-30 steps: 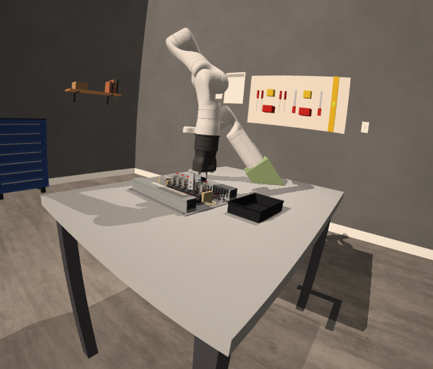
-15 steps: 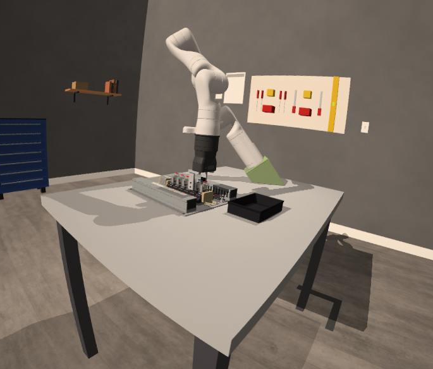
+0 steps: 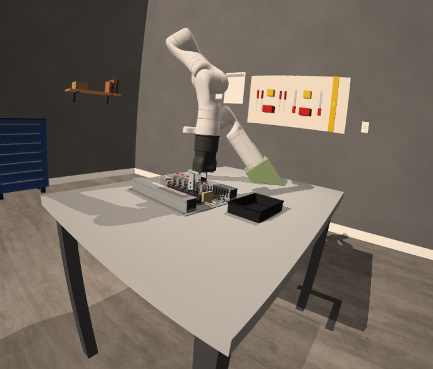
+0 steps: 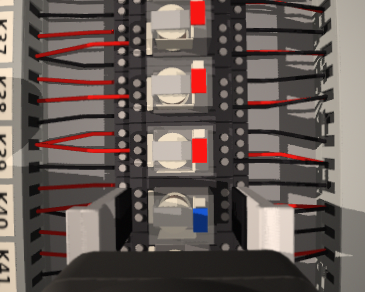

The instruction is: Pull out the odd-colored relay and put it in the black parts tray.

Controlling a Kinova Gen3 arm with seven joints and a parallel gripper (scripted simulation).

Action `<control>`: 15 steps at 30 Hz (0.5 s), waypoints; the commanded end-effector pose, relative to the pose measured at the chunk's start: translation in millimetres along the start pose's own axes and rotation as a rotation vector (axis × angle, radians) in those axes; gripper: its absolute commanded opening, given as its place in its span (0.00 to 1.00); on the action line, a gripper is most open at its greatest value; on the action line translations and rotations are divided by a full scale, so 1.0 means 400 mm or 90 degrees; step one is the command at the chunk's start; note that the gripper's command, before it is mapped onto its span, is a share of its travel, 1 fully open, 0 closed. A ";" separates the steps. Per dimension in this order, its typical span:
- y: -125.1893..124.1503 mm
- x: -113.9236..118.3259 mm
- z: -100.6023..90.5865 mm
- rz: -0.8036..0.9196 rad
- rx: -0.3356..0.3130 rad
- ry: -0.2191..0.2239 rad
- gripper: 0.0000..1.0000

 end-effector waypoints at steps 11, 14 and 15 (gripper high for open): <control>0.001 -0.001 -0.002 0.000 -0.001 -0.001 0.00; 0.001 -0.001 -0.002 0.000 -0.001 -0.001 0.00; 0.001 -0.001 -0.002 0.000 -0.001 -0.001 0.00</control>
Point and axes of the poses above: the point where the finger pads meet when closed, its own z axis out along the fingers, its own x axis across the jaws, y = z × x, the point moved 6 cm from there along -z, back along the fingers, and after that the axes turned 8 degrees about -z, right-handed, at the moved point
